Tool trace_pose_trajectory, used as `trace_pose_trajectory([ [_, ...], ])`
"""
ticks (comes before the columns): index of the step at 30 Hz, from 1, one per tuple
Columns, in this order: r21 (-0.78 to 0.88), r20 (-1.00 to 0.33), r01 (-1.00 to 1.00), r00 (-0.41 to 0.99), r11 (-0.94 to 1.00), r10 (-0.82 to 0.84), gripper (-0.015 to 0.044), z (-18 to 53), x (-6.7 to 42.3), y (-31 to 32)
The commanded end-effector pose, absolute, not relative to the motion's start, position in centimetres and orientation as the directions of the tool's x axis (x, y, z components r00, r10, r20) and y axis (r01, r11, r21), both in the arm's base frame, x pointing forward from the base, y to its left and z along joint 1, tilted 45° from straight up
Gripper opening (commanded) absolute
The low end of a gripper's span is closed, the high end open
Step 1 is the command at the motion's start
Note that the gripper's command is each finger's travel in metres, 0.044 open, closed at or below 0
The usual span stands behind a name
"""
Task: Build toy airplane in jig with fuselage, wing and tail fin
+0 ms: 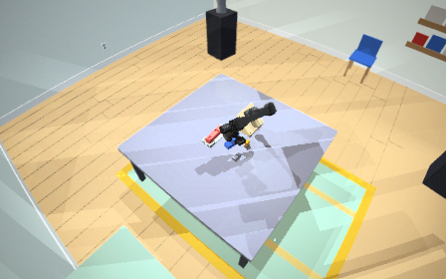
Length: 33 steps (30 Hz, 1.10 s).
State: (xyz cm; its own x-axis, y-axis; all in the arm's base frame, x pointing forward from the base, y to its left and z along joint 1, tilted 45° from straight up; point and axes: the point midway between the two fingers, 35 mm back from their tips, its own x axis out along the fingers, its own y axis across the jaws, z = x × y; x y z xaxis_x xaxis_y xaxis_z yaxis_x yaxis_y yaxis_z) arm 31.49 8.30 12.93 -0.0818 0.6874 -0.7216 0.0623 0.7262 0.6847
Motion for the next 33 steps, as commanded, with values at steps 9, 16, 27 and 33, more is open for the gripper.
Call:
trace_pose_trajectory([
  [9,0.639,-0.732,0.261,-0.082,0.724,0.676,0.0000,9.7,31.9,5.7],
  [16,0.603,-0.736,0.370,-0.082,0.707,0.671,0.0000,7.9,31.9,4.2],
  [27,0.525,-0.745,0.531,-0.089,0.665,0.661,0.0000,5.3,31.3,1.9],
  [33,0.479,-0.746,0.617,-0.089,0.624,0.660,0.0000,3.7,31.0,0.6],
])
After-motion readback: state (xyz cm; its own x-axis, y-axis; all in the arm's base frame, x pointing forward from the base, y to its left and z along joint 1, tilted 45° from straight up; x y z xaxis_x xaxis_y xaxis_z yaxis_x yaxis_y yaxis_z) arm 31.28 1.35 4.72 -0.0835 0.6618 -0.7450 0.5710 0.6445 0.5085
